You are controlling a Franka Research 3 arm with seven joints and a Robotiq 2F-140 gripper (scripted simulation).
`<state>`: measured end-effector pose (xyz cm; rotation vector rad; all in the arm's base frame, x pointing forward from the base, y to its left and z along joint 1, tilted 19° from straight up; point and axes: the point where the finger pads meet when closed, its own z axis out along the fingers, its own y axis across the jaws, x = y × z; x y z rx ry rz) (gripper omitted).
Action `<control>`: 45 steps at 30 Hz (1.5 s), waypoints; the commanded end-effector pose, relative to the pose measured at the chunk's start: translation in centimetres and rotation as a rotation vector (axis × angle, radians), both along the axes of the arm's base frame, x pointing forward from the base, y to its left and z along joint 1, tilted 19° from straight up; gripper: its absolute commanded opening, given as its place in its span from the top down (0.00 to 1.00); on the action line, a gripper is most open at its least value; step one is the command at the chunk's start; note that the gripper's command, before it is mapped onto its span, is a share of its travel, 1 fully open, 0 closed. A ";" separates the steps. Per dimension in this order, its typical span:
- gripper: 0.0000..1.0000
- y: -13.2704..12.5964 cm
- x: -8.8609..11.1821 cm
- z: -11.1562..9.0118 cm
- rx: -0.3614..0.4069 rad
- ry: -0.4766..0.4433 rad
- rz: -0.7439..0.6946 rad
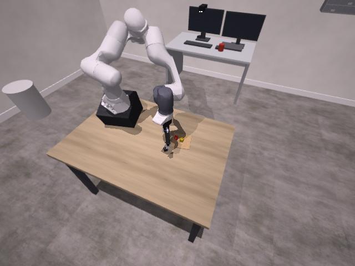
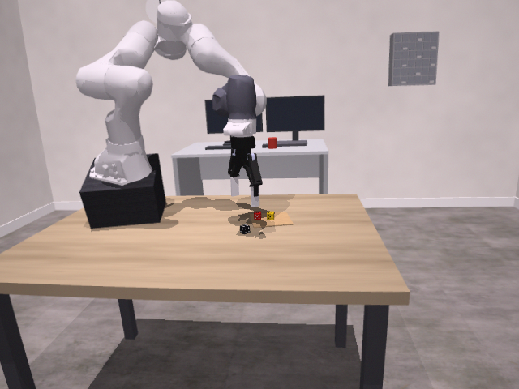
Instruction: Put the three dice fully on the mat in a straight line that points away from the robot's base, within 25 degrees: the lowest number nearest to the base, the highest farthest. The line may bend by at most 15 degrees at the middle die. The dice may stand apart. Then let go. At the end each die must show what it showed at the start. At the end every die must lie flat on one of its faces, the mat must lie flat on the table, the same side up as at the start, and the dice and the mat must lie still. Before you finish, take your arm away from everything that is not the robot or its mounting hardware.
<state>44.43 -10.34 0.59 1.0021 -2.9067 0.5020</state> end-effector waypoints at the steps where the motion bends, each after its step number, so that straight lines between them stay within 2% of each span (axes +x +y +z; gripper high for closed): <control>1: 0.00 -0.8 -0.1 0.4 -0.007 0.026 0.154; 4: 0.00 -1.0 -0.3 0.4 -0.009 0.031 0.168; 5: 0.75 -1.0 -0.3 0.4 -0.009 0.031 0.168; 45: 0.75 -1.0 -0.2 0.3 -0.009 0.031 0.168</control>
